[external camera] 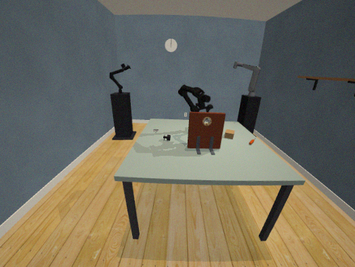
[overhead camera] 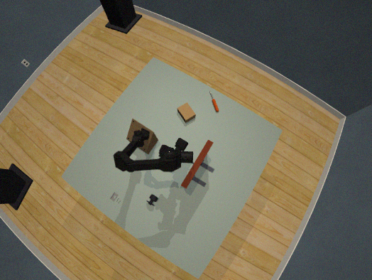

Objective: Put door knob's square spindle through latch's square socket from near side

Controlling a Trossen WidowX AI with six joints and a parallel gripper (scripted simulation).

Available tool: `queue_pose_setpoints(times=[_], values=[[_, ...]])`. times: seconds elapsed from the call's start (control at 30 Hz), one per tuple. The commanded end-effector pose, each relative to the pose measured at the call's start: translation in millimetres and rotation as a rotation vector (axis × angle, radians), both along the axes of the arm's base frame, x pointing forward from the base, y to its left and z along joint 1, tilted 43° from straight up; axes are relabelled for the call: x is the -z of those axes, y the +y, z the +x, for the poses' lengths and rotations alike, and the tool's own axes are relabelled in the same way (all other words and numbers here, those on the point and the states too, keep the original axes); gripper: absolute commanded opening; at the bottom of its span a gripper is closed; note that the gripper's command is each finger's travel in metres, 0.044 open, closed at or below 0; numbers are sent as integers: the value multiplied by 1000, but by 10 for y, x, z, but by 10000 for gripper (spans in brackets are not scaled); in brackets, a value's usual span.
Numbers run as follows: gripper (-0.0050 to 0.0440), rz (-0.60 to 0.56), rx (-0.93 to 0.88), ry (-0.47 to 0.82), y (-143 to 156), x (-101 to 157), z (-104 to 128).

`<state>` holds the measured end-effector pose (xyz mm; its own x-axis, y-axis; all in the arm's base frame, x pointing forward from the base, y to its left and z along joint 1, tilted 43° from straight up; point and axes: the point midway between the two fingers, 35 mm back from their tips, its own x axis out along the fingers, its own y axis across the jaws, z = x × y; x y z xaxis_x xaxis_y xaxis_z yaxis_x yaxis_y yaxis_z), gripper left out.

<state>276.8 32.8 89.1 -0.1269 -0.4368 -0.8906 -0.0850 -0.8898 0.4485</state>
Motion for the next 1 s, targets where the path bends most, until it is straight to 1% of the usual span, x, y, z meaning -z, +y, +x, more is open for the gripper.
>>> queue_pose_setpoints(times=[0.0, 0.97], values=[[0, 3, -1, -11, 8, -16, -4], [0, 1, -1, -9, 1, -13, 61]])
